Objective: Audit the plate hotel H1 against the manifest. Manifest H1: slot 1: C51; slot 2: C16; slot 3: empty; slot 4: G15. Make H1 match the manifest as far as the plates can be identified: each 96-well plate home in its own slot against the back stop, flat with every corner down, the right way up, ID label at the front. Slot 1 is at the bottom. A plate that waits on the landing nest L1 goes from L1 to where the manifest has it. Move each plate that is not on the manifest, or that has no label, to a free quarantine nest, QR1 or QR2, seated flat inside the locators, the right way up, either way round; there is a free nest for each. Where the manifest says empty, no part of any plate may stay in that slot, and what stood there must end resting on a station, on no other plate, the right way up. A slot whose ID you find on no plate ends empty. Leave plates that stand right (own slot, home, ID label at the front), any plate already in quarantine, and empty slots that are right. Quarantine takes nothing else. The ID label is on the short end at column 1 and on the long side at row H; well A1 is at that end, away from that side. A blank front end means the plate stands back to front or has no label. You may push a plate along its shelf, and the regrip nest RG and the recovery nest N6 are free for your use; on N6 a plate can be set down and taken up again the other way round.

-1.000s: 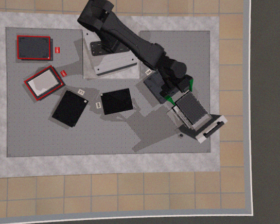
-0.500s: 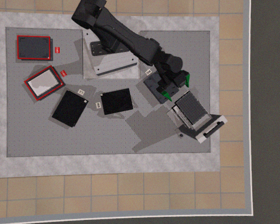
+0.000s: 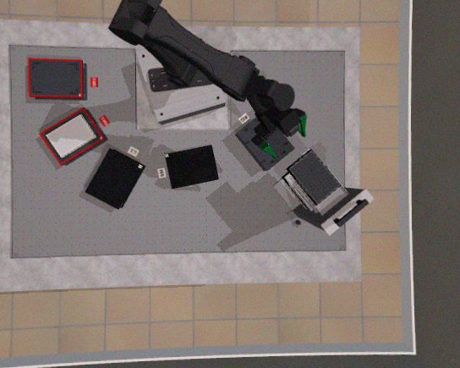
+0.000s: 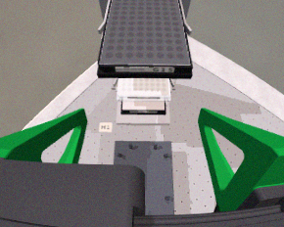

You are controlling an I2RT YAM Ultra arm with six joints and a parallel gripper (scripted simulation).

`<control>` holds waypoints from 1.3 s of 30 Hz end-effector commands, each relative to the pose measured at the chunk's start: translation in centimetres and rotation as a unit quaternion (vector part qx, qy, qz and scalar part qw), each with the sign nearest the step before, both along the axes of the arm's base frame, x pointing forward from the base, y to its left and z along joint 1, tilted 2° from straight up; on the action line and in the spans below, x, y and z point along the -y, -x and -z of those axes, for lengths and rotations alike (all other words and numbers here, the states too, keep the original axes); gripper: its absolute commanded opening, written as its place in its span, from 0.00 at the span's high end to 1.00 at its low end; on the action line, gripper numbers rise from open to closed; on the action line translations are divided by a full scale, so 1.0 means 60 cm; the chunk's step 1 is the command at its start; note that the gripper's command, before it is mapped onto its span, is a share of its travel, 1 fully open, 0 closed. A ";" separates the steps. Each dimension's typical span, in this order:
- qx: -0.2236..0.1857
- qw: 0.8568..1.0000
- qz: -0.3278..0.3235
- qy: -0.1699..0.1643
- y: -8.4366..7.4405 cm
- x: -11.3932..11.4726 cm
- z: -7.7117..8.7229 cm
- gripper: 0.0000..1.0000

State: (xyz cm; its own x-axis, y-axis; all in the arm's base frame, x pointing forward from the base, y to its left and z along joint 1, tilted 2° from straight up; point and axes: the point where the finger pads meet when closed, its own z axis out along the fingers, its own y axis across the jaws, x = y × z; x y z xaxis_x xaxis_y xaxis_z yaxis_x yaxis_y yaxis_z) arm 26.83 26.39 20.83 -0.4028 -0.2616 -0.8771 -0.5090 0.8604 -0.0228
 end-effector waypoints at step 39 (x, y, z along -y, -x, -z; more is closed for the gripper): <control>0.009 1.000 0.005 -0.012 0.048 0.030 -0.011 1.00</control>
